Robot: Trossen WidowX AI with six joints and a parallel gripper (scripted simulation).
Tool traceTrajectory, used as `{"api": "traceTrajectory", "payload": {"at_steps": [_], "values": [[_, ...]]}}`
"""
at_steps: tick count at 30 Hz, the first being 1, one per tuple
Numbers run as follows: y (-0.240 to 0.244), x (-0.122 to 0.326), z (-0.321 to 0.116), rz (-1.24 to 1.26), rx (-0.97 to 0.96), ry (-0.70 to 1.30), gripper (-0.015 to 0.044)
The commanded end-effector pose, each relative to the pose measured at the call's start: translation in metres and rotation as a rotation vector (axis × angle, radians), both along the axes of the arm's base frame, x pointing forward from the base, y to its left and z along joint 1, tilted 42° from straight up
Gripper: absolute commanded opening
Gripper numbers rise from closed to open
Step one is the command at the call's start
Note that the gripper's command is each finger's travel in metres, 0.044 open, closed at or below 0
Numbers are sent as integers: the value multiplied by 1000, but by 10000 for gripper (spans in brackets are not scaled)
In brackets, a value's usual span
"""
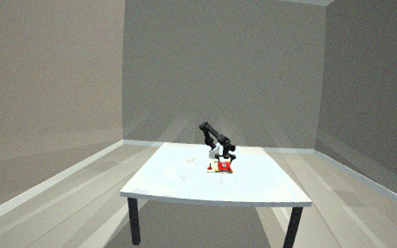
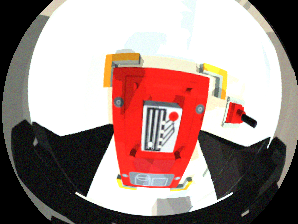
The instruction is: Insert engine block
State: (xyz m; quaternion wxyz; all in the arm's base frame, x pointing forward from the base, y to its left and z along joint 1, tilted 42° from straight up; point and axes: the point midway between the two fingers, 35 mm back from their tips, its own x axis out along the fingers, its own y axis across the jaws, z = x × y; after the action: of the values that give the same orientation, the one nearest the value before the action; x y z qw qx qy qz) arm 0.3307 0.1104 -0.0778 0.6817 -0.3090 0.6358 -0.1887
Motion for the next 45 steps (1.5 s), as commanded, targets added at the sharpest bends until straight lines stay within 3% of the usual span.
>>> {"api": "traceTrajectory", "payload": {"at_steps": [1, 8, 25, 42, 45], "values": [[0, 0, 0, -1, 0, 0, 440], [8, 0, 12, 2, -3, 0, 440], [8, 0, 12, 2, -3, 0, 0], [8, 0, 12, 2, -3, 0, 0], [8, 0, 12, 2, -3, 0, 79]]}}
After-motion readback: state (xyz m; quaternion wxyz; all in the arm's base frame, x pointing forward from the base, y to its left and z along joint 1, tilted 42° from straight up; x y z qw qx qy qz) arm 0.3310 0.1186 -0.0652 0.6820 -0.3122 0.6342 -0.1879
